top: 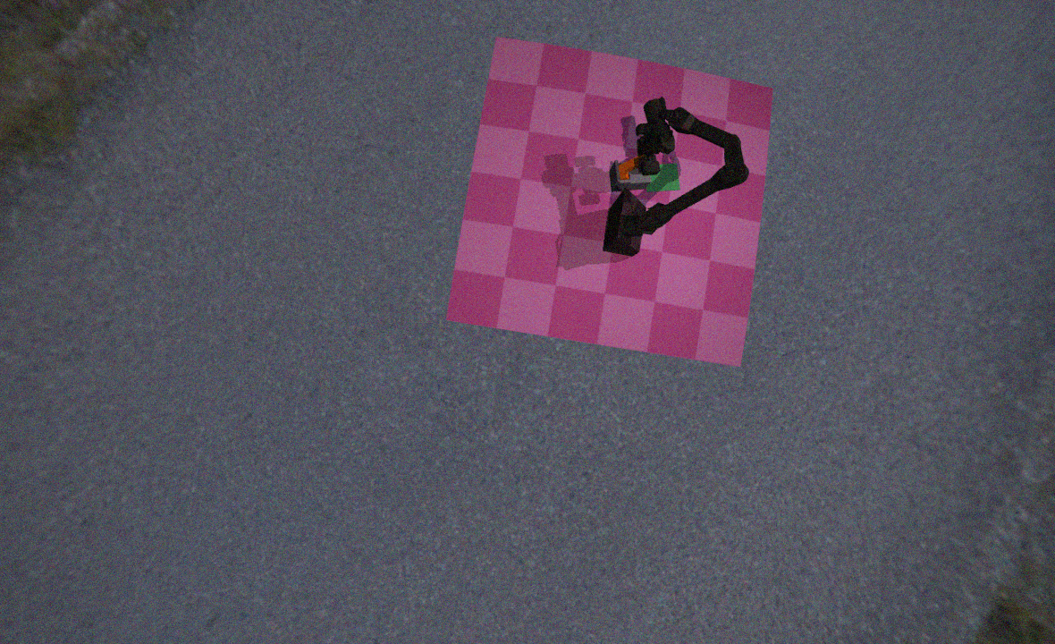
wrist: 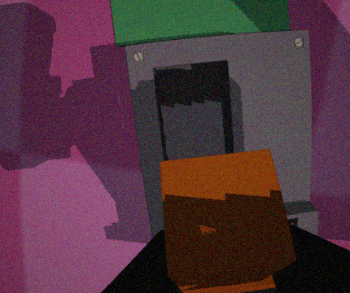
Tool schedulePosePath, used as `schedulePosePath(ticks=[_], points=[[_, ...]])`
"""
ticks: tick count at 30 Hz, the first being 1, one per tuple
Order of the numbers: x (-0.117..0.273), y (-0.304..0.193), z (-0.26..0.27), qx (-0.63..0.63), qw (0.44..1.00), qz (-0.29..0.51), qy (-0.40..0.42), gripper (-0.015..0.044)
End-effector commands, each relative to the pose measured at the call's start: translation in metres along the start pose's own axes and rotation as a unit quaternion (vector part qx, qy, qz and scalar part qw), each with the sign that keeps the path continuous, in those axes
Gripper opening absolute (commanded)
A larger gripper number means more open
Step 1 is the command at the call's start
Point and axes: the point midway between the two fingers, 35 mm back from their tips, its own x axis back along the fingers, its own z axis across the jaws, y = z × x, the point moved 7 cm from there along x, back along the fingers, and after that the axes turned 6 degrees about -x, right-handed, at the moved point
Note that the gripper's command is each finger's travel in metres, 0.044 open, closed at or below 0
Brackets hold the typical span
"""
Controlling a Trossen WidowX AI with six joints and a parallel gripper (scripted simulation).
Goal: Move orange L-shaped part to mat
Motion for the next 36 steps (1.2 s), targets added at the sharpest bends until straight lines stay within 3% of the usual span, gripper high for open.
schedulePosePath(ticks=[1, 24, 36], points=[[0.007, 0.0, 0.001, -0.004, 1.0, 0.003, 0.001, 0.0], [0.031, 0.001, 0.001, -0.004, 1.0, 0.003, 0.001, 0.0], [0.027, 0.056, 0.001, -0.004, 1.0, 0.002, 0.001, 0.0]])
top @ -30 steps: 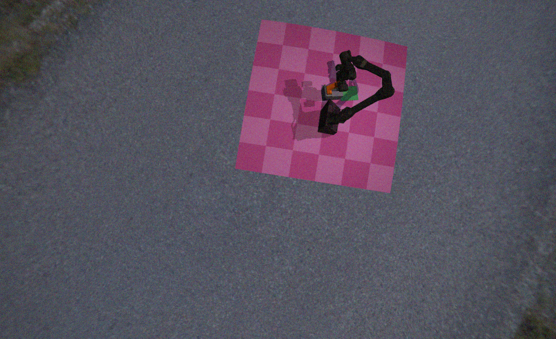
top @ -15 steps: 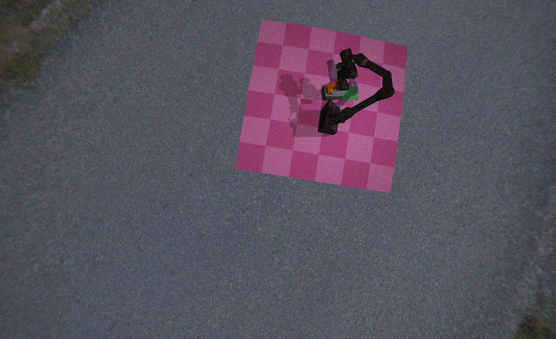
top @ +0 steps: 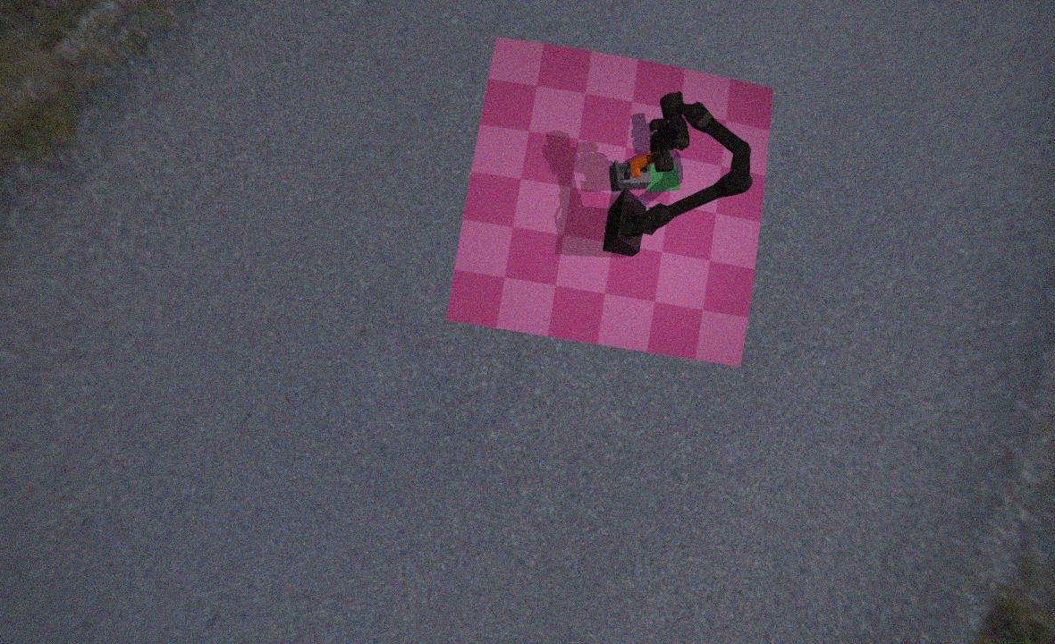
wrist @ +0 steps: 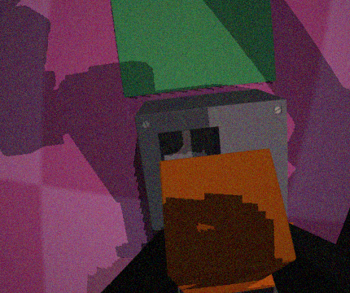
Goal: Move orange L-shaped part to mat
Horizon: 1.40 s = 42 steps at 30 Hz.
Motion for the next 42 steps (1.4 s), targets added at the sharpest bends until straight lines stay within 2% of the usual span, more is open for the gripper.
schedulePosePath(ticks=[1, 22, 42], points=[[0.0, 0.021, 0.001, 0.0, 1.0, -0.003, 0.001, 0.0], [0.001, 0.124, 0.002, -0.001, 1.0, -0.005, 0.001, 0.0], [-0.02, 0.128, 0.002, -0.001, 1.0, -0.005, 0.001, 0.0]])
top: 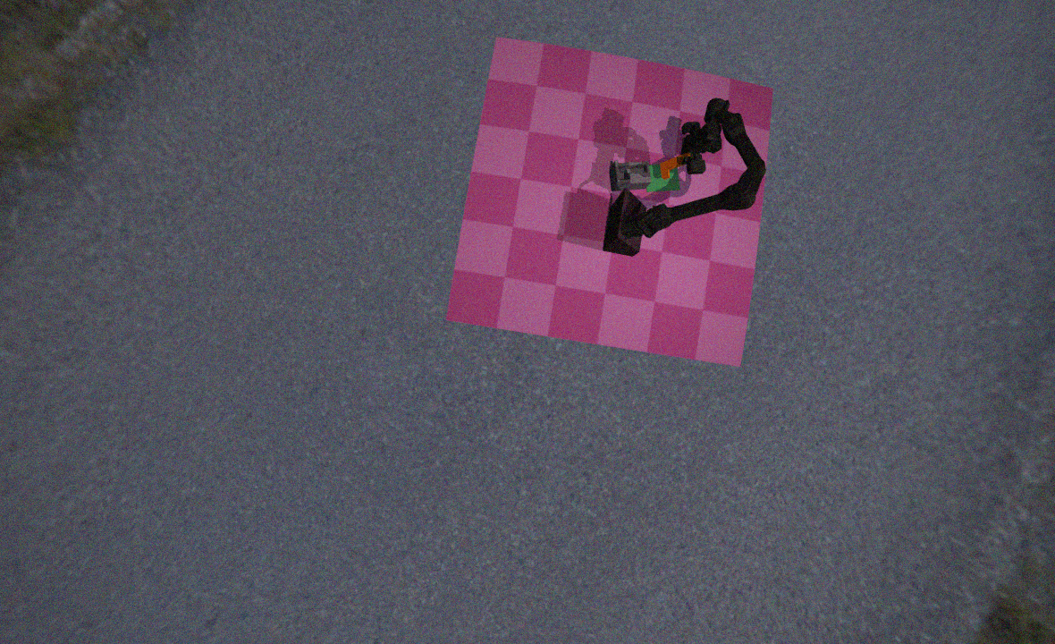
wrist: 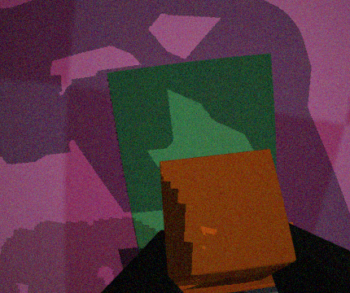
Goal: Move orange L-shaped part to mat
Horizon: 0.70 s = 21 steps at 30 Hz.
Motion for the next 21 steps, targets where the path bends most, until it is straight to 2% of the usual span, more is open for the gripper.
schedulePosePath(ticks=[1, 21], points=[[-0.008, -0.001, -0.001, 0.004, 1.0, 0.0, -0.004, 0.0], [-0.04, -0.001, -0.002, 0.004, 1.0, -0.001, -0.004, 0.0]])
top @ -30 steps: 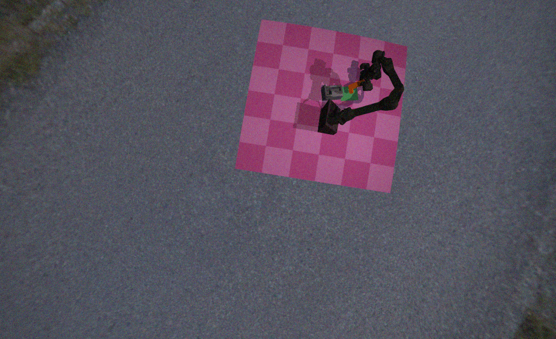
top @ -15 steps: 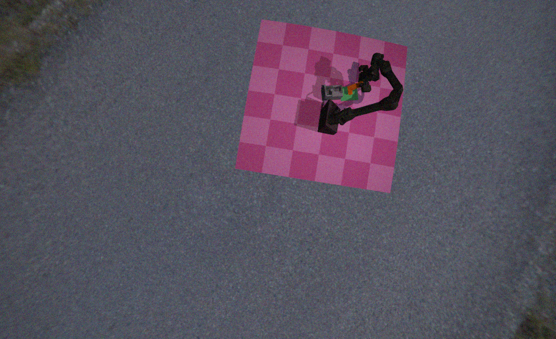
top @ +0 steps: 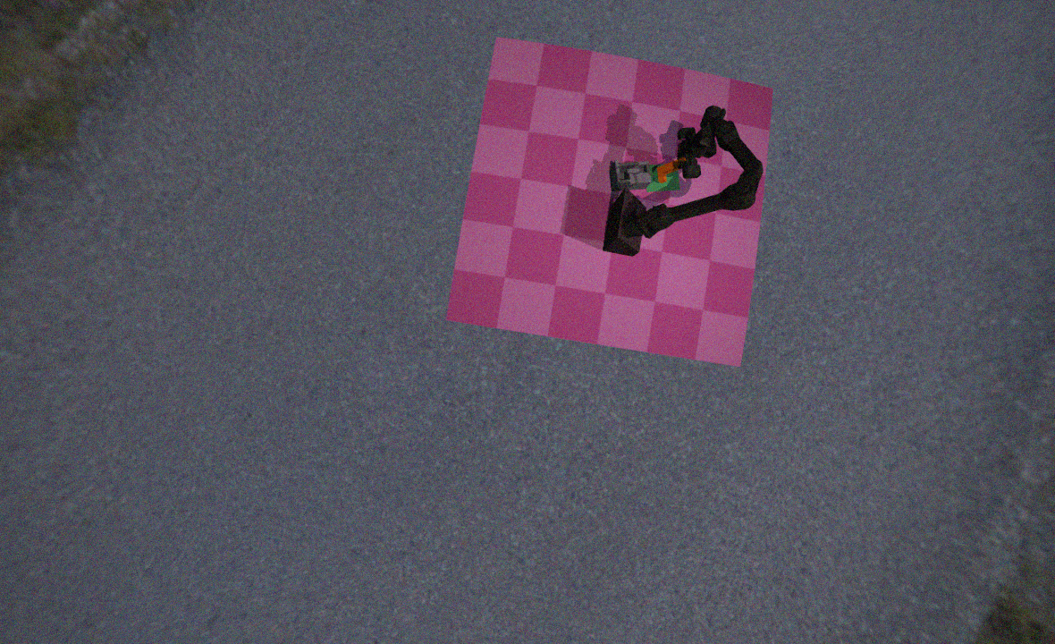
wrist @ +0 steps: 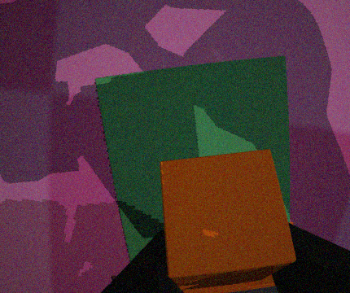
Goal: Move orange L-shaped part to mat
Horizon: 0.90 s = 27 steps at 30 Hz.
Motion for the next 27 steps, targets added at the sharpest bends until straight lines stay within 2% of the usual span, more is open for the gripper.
schedulePosePath(ticks=[1, 17, 27], points=[[-0.008, -0.002, -0.001, 0.004, 1.0, 0.004, -0.003, 0.0], [-0.033, -0.002, -0.002, 0.004, 1.0, 0.003, -0.003, 0.0], [-0.035, -0.002, -0.002, 0.004, 1.0, 0.003, -0.003, 0.0]])
